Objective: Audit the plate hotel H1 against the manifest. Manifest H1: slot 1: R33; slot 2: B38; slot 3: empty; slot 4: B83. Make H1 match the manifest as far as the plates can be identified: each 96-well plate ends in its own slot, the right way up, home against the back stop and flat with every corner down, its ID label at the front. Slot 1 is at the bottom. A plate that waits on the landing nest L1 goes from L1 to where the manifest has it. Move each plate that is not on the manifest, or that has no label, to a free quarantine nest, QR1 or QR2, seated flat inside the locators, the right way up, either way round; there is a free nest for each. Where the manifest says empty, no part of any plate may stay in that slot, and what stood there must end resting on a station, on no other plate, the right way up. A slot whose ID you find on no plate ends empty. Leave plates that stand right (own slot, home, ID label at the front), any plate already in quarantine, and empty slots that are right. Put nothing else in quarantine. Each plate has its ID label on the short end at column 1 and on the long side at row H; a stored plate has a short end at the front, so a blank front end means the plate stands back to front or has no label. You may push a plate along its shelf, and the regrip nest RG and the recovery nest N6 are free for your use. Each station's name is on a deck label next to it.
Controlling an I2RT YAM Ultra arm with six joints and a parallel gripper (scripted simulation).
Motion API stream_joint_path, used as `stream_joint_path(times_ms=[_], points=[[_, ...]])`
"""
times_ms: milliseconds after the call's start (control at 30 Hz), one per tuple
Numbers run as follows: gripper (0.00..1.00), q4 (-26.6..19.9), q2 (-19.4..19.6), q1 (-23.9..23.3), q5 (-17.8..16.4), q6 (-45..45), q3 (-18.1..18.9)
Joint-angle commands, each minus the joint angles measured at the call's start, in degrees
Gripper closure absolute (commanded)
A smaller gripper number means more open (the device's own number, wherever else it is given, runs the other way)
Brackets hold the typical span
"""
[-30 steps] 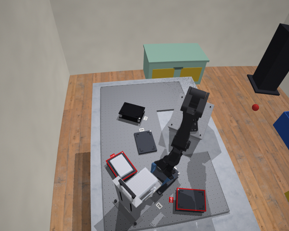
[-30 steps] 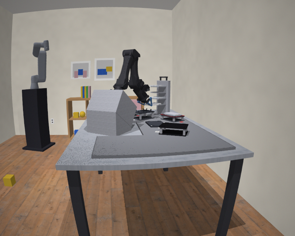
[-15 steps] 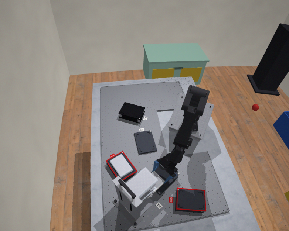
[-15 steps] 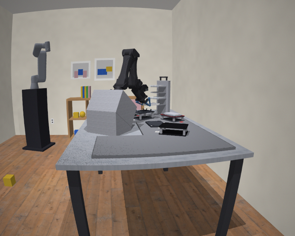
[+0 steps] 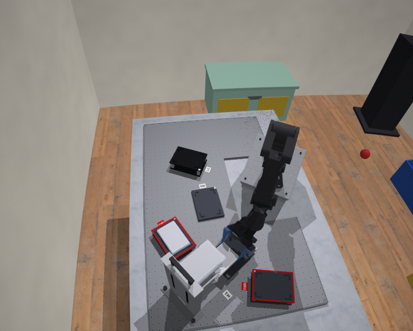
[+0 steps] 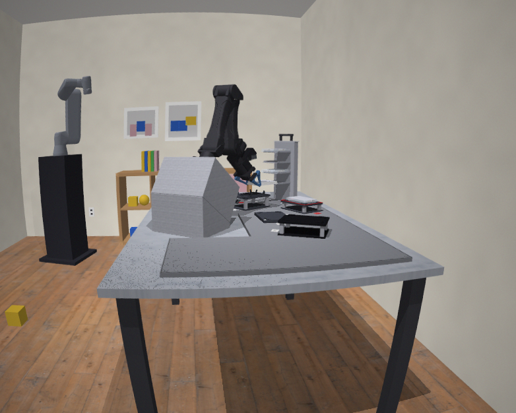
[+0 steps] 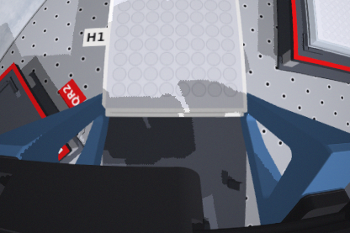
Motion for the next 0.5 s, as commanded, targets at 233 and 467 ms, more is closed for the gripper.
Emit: stream_joint_path(times_ms=[233,467], points=[[0.14,2.2,-2.7,1.76,2.06,0.66,-3.08],[0.14,3.18,-3.53,2.91,3.17,1.0,-5.0]])
